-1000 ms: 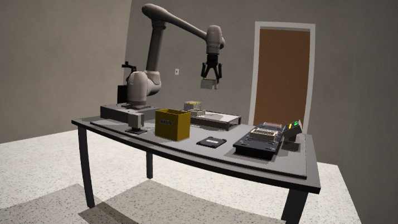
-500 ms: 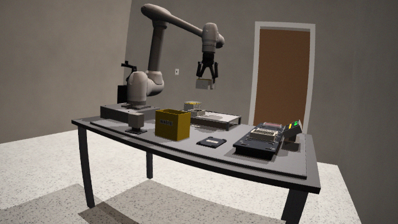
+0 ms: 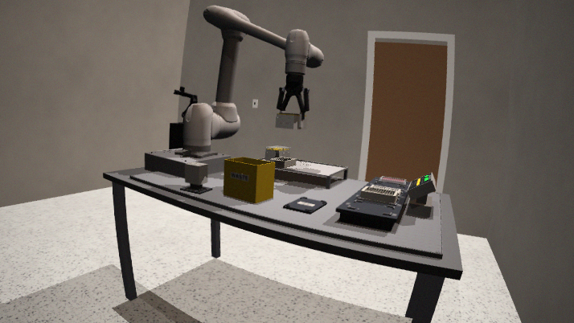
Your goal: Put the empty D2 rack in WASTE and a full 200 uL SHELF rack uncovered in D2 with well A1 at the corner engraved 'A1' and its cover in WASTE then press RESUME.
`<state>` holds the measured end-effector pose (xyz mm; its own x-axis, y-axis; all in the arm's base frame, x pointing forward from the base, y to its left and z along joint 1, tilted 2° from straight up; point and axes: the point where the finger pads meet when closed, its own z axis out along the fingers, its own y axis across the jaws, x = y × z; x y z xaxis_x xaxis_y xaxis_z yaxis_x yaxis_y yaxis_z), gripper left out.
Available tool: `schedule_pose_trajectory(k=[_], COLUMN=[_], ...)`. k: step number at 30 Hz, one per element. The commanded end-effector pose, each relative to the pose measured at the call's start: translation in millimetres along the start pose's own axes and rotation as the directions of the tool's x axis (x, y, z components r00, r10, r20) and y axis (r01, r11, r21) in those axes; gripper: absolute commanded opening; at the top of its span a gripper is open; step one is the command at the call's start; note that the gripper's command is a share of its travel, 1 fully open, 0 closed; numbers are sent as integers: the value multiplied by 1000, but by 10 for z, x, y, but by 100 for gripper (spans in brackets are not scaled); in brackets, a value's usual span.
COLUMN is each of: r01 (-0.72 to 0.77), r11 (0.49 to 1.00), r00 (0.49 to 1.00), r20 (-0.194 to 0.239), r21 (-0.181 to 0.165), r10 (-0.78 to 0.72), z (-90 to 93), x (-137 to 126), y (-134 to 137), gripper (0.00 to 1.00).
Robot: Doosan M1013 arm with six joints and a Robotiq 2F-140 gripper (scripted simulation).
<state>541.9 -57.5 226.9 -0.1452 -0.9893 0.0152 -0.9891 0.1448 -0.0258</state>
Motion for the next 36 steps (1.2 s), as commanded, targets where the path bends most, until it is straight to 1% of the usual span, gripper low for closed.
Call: schedule_pose_trajectory(k=[1,10,12,27,29,36], r01=[-3,-3,-3,-3,-3,-3], r11=[1000,1000,1000,1000,1000,1000], r00=[1000,1000,1000,1000,1000,1000], r20=[0,0,0,0,0,0], r21=[0,0,0,0,0,0], r10=[3,3,3,3,3,3], z=[-2,-2,-2,-2,-2,-2], x=[19,22,22,26,26,28], y=[-49,-499,-499,-1249,-1249,-1599], gripper=[0,0,0,0,0,0])
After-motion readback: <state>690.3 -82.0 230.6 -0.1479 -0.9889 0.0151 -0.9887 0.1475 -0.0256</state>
